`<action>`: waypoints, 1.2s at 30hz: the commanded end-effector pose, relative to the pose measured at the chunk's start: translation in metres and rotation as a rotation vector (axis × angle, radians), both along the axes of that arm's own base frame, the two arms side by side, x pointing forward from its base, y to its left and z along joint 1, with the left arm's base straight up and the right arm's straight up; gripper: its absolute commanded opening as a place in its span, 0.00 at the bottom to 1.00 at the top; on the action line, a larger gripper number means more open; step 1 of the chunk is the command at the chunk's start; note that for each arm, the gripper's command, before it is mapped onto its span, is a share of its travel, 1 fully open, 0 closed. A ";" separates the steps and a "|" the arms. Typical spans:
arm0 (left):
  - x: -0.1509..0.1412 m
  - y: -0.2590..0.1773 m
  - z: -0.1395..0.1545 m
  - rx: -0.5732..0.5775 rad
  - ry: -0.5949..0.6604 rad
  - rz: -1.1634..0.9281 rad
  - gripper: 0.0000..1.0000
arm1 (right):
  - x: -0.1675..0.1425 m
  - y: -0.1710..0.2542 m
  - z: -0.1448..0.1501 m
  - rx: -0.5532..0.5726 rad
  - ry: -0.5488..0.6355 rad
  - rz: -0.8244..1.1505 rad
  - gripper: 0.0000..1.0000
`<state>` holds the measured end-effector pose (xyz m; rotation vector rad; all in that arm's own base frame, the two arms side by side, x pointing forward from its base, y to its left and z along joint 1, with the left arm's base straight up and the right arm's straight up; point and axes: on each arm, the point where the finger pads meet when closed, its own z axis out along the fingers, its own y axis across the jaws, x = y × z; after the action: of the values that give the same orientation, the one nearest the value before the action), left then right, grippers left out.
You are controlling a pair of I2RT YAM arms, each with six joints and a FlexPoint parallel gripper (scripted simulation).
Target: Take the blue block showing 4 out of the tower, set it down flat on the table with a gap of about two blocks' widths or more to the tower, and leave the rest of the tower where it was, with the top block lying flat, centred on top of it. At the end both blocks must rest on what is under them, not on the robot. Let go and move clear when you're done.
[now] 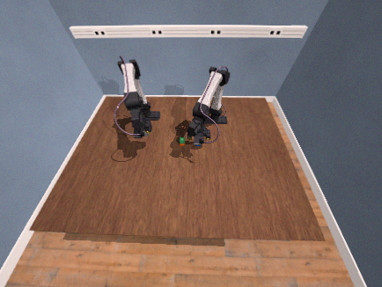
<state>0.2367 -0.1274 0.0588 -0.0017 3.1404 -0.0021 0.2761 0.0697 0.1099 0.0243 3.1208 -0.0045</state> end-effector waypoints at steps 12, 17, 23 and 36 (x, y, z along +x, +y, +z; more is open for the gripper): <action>0.104 0.026 0.036 -0.221 -0.334 -0.021 1.00 | 0.019 0.046 0.000 0.017 -0.018 -0.033 0.32; 0.127 0.054 0.035 -0.249 -0.417 -0.027 1.00 | 0.018 0.060 -0.003 0.000 0.007 -0.045 0.32; 0.181 0.125 0.091 -0.220 -0.711 -0.018 1.00 | 0.025 0.102 -0.009 0.028 -0.004 -0.034 0.32; 0.201 0.267 0.159 0.008 -1.071 -0.045 1.00 | 0.016 0.156 -0.024 -0.007 0.023 -0.030 0.32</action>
<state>0.4250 0.1168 0.1984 -0.0429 2.1830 -0.0383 0.2930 0.2146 0.0876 0.0347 3.1370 0.0018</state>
